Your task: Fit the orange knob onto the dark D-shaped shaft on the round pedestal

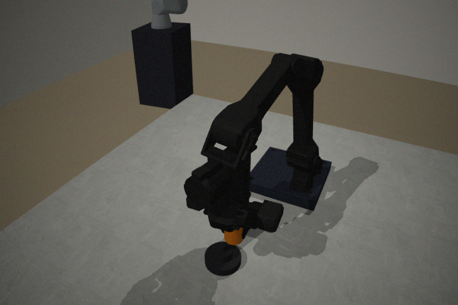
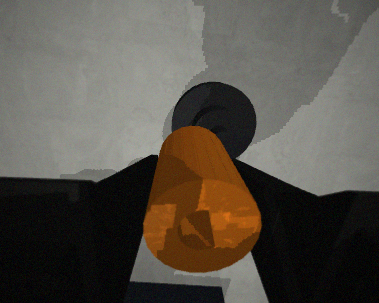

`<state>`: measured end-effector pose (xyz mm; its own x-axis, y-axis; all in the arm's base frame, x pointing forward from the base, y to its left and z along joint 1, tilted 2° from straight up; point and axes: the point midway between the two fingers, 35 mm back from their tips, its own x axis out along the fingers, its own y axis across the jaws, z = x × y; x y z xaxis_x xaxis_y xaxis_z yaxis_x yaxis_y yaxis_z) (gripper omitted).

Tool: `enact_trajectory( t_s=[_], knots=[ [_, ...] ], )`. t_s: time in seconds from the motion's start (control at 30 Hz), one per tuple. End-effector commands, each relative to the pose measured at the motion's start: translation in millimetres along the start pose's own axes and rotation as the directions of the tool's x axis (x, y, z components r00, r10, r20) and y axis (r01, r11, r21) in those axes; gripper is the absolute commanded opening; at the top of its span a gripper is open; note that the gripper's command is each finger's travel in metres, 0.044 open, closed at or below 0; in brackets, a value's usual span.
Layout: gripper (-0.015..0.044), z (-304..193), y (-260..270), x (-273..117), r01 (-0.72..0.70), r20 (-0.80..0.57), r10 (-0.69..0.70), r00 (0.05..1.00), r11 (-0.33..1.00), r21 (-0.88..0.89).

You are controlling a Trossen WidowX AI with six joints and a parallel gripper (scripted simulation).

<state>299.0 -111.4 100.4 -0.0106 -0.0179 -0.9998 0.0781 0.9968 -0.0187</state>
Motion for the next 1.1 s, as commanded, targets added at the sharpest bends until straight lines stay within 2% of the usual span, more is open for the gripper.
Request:
enact_trajectory(
  t_s=[0.0,0.6,1.07],
  knots=[
    [0.0,0.2,-11.9,3.2,0.006,0.001,-0.006,1.0,1.0,-0.003],
    [0.0,-0.8,-26.2,33.2,0.007,0.0,-0.007,1.0,1.0,-0.003],
    [0.0,-0.8,-27.0,32.6,0.007,0.0,-0.007,1.0,1.0,0.001]
  ],
)
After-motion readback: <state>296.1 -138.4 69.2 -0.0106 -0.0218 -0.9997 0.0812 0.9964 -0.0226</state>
